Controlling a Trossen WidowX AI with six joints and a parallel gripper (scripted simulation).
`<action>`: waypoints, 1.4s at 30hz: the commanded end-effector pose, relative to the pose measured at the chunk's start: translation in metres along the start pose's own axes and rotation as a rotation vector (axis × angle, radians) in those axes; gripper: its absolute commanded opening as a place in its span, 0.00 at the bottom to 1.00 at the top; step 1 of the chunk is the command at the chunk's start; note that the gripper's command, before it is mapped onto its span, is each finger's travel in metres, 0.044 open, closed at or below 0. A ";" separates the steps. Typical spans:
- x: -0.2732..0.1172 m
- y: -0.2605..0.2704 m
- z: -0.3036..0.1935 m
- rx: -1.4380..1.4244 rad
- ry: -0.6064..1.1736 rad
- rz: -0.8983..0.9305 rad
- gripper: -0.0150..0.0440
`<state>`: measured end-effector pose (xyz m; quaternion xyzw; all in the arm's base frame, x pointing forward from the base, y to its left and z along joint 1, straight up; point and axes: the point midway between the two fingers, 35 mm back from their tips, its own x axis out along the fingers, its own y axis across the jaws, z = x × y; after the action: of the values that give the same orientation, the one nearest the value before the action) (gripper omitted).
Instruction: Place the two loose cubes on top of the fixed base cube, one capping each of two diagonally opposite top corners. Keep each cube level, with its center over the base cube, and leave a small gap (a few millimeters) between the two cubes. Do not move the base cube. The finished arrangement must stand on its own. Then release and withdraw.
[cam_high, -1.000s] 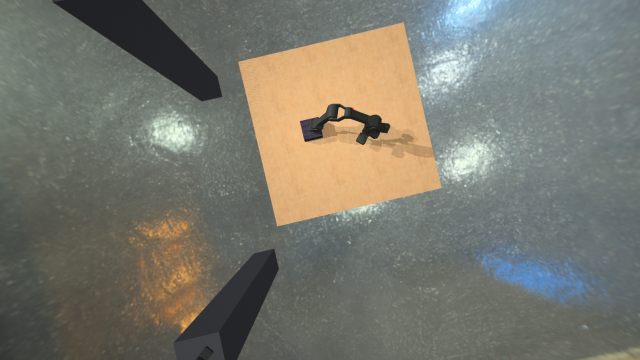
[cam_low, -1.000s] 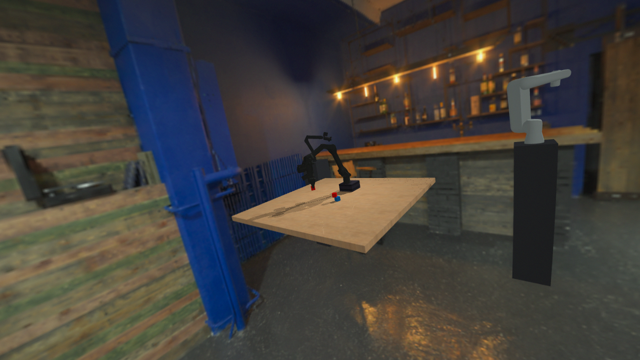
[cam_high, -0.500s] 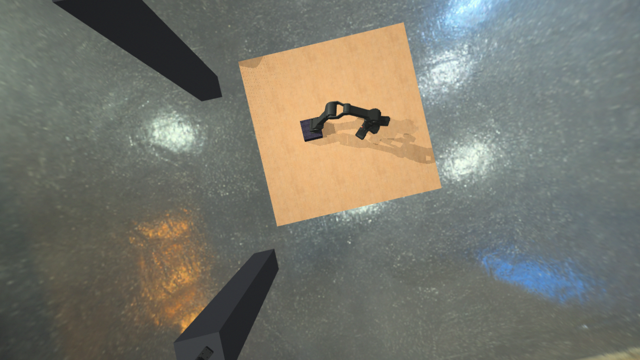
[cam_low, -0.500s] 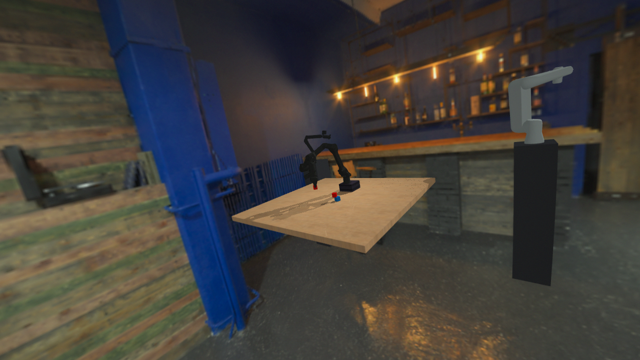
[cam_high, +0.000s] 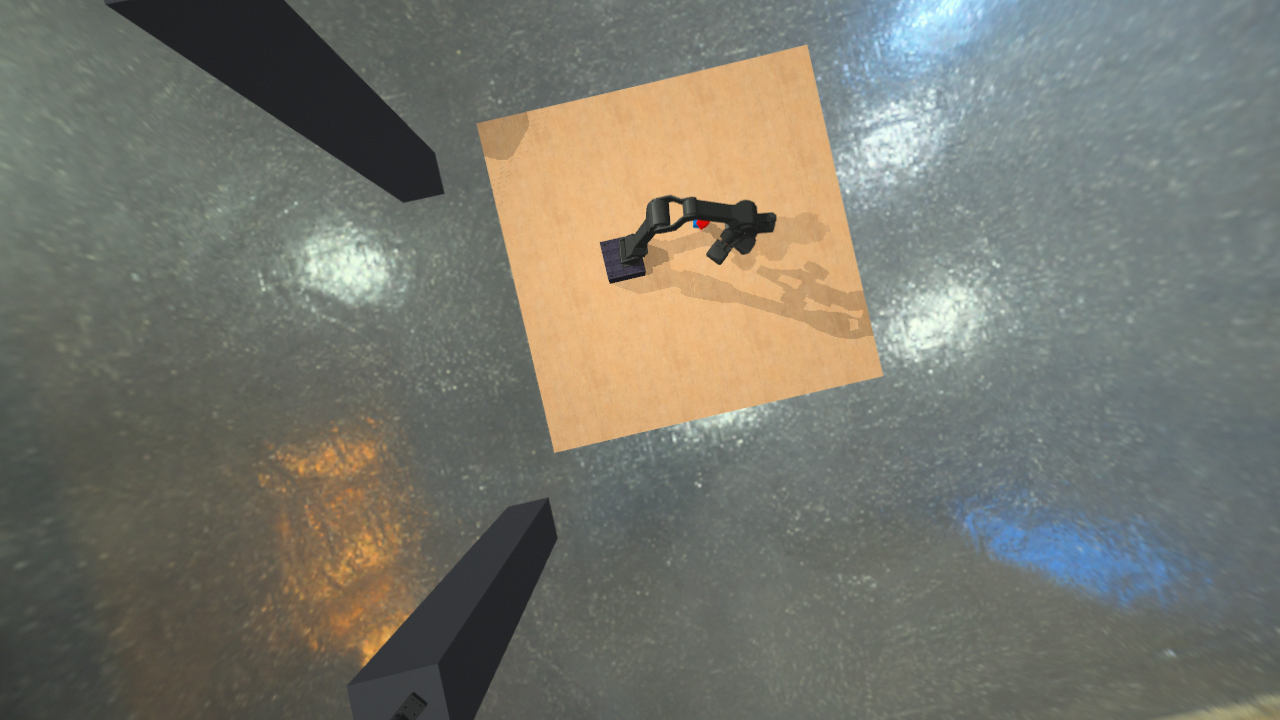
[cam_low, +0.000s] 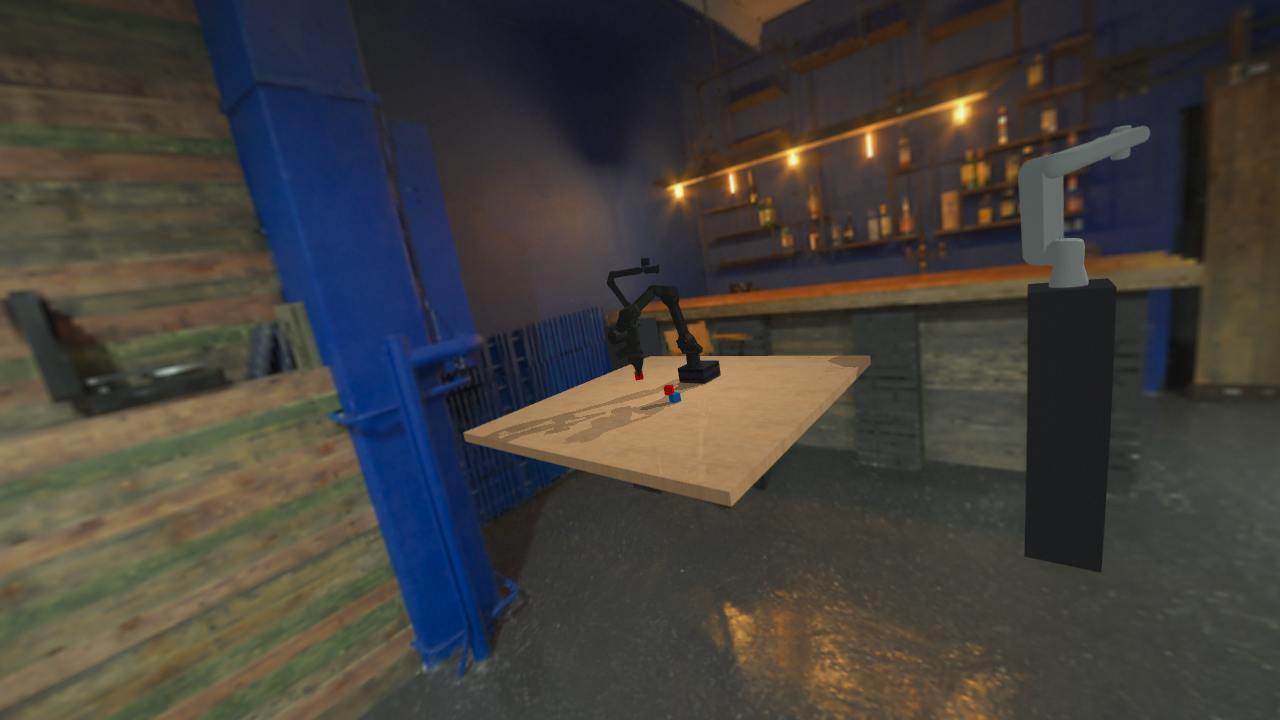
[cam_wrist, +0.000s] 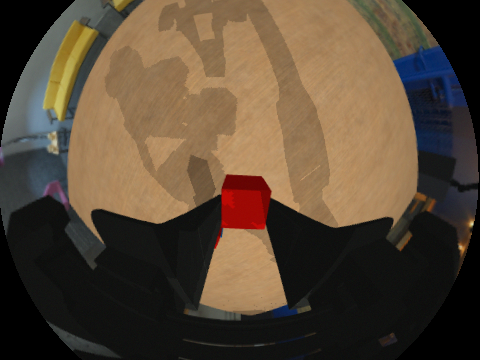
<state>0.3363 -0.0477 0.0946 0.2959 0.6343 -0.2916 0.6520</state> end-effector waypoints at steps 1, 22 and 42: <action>0.000 0.006 -0.008 0.016 -0.004 0.002 0.43; 0.003 0.038 -0.065 0.108 0.001 0.005 0.43; 0.006 0.056 -0.122 0.195 0.006 0.006 0.43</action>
<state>0.3012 0.0763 0.0865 0.3565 0.6076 -0.3463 0.6195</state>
